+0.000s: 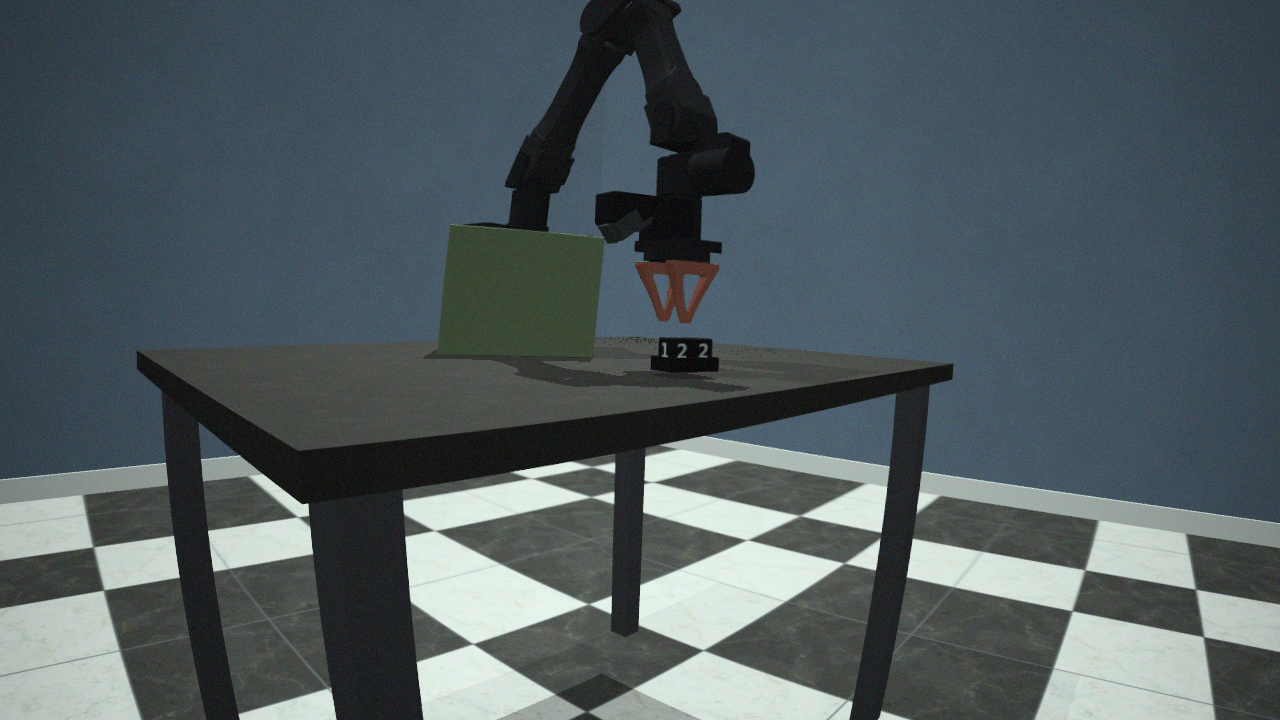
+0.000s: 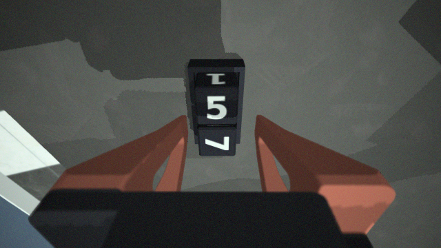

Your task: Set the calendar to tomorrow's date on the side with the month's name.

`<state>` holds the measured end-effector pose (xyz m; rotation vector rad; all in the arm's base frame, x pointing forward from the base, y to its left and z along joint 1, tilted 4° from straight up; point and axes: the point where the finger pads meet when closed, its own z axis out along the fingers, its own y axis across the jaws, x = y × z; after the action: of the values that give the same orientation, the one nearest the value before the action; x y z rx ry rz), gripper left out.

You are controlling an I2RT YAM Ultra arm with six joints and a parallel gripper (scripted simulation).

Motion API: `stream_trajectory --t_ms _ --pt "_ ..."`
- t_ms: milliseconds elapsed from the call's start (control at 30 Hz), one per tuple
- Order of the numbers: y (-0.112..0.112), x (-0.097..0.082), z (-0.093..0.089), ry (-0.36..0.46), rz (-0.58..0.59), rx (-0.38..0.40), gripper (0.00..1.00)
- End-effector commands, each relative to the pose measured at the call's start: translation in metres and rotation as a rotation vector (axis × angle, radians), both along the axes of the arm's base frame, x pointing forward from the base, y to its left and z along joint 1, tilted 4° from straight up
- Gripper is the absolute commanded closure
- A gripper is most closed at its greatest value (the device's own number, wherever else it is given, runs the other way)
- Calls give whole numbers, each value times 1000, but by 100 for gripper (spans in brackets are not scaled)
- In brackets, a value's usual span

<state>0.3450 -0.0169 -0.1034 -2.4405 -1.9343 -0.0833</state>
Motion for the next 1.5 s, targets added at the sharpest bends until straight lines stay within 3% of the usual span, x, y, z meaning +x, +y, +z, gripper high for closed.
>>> stream_trajectory --t_ms 0,500,1467 --pt "-1 6 1 -23 -1 -3 55" --pt "0 6 -8 -23 -1 -3 55" --pt "0 6 -8 -23 -1 -3 55"
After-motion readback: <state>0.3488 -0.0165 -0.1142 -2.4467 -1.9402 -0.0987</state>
